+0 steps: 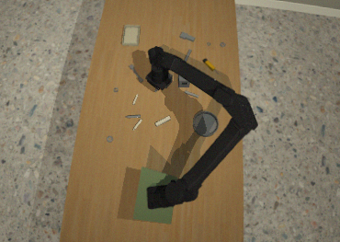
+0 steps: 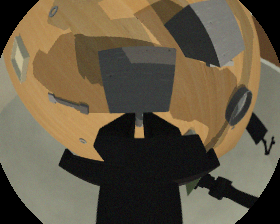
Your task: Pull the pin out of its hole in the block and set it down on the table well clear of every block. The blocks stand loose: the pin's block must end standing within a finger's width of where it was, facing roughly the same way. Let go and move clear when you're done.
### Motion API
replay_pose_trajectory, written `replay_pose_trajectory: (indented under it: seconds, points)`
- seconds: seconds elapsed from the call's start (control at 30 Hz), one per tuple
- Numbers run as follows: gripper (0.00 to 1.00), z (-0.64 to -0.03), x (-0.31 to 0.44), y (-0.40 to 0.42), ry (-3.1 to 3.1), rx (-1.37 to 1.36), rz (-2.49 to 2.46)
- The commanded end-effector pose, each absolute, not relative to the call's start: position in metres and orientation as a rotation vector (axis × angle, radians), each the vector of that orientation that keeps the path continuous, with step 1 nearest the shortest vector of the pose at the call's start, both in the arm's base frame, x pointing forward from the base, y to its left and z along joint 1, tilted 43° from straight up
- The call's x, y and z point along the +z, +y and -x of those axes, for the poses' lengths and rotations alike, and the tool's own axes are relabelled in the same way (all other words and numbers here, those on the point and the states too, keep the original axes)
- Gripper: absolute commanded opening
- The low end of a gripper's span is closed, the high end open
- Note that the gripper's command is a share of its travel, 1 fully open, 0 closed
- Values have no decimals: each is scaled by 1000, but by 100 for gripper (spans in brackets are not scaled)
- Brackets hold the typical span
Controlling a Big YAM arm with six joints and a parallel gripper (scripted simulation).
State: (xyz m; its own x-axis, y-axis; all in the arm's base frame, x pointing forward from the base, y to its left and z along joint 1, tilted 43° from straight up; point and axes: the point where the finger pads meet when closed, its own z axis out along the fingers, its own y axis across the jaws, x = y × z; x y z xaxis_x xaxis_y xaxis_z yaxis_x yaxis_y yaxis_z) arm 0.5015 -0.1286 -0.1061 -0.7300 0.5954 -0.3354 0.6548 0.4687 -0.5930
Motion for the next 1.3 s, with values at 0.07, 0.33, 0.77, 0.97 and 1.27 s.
replay_pose_trajectory:
  seconds: [0.07, 0.33, 0.77, 0.97, 1.27]
  points:
    - [0, -493, -115, -131, 2632, -1120, -1128]
    - [0, -491, -116, -129, 2635, -1119, -1131]
    - [0, -489, -117, -128, 2641, -1118, -1135]
    - [0, -488, -117, -127, 2643, -1118, -1136]
    - [0, -486, -118, -126, 2647, -1118, -1138]
